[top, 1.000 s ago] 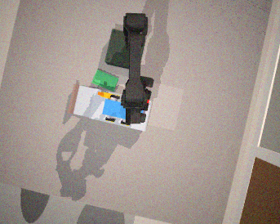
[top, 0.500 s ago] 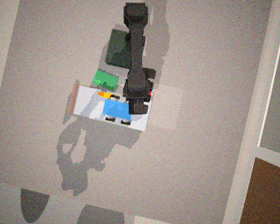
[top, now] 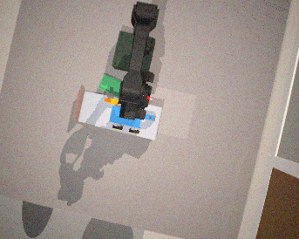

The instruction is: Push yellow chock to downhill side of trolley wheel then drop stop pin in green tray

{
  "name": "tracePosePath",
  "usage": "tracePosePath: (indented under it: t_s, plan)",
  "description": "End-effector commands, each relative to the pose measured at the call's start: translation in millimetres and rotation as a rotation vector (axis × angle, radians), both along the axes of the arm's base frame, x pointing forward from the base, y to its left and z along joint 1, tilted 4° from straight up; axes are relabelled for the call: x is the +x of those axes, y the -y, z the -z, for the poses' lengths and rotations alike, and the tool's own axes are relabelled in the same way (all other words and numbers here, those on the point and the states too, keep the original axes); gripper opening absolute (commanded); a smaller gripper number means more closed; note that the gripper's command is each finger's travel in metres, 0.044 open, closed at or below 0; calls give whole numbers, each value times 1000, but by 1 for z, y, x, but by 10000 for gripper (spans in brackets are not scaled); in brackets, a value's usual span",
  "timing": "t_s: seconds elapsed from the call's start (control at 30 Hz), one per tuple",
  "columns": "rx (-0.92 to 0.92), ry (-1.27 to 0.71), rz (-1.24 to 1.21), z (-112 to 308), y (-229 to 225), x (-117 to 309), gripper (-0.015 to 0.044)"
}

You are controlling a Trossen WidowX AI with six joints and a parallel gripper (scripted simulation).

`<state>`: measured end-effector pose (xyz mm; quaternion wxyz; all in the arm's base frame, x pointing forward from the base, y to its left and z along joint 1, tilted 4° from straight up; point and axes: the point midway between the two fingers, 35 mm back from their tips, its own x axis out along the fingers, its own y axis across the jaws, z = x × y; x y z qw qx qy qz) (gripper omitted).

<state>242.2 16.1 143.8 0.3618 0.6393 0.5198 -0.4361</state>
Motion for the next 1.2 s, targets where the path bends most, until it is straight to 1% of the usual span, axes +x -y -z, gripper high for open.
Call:
tracePosePath:
  t_s: [0.0,1.17]
  plan:
    - [6,-9,-5,4,13,-3,0]
    - [-7,-13,-5,36,141,-33,0]
